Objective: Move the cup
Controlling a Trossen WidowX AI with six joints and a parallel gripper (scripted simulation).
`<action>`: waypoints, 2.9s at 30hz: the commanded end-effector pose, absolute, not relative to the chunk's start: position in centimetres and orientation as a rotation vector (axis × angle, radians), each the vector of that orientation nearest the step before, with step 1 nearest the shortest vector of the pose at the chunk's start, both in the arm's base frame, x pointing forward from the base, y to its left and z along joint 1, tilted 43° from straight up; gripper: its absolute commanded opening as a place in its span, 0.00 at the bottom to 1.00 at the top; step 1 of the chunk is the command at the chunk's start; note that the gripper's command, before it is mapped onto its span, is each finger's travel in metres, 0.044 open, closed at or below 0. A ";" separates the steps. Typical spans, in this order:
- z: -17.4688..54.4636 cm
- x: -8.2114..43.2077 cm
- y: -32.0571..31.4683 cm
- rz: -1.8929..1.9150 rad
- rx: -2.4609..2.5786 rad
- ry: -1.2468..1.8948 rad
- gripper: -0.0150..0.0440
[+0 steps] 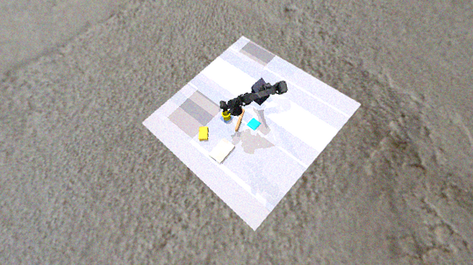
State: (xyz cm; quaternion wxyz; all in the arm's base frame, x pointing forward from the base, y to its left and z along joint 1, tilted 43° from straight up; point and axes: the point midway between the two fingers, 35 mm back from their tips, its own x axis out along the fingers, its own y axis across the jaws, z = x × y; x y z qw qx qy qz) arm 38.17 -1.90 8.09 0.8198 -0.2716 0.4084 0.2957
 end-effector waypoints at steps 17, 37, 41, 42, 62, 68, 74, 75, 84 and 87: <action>-4.7 32.3 -0.8 1.393 -0.375 0.945 0.54; -6.6 32.3 0.8 1.392 -0.376 0.945 0.54; -7.1 32.2 1.2 1.392 -0.376 0.945 0.54; -7.2 32.2 1.4 1.392 -0.376 0.945 0.54; -9.4 31.8 3.5 1.394 -0.373 0.943 0.54; -9.5 31.8 3.5 1.394 -0.373 0.943 0.54; -9.4 31.8 3.4 1.394 -0.381 0.944 0.48; -9.4 31.8 3.4 1.394 -0.381 0.944 0.47; -9.4 31.8 3.4 1.394 -0.381 0.944 0.37; -9.4 31.8 3.4 1.394 -0.381 0.944 0.33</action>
